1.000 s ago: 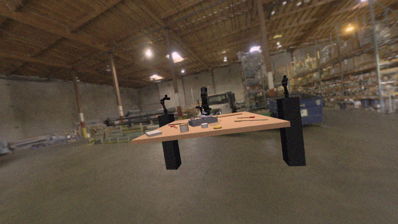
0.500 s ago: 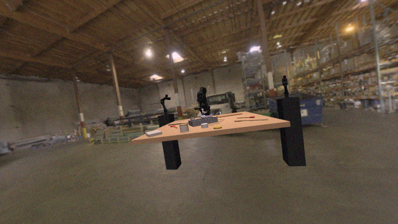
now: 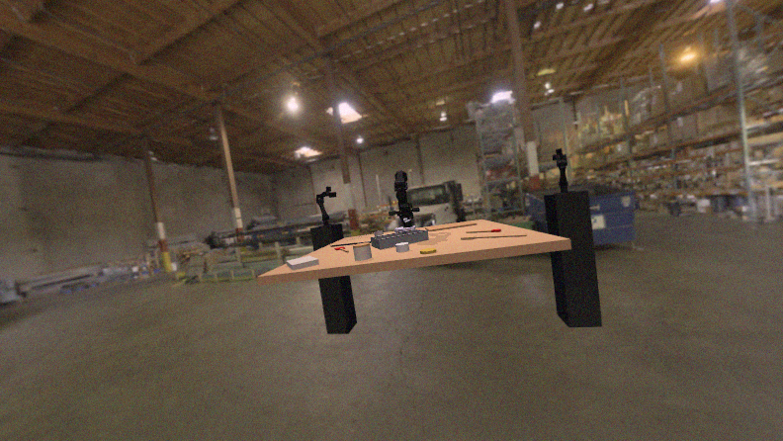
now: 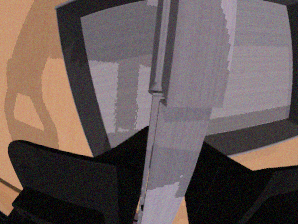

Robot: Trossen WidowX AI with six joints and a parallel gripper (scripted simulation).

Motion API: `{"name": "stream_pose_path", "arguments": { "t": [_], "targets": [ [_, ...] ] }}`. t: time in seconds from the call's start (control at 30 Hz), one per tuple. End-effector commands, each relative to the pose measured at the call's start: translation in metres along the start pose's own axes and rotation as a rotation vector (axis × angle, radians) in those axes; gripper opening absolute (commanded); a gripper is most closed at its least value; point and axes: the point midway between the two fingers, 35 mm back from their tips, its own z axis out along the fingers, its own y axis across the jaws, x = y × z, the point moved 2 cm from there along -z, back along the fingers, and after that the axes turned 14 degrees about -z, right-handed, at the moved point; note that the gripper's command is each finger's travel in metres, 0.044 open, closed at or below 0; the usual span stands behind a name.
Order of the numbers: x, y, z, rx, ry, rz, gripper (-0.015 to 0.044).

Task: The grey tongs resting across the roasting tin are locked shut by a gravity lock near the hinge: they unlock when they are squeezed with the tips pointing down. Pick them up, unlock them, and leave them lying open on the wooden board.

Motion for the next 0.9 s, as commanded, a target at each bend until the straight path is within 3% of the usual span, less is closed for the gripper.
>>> {"name": "stream_pose_path", "arguments": {
  "t": [0.0,0.87],
  "targets": [
    [-0.01,0.019,-0.002,-0.003,-0.008,0.05,-0.015],
    [-0.04,0.159,-0.008,-0.024,-0.007,0.487,-0.015]
  ]
}}
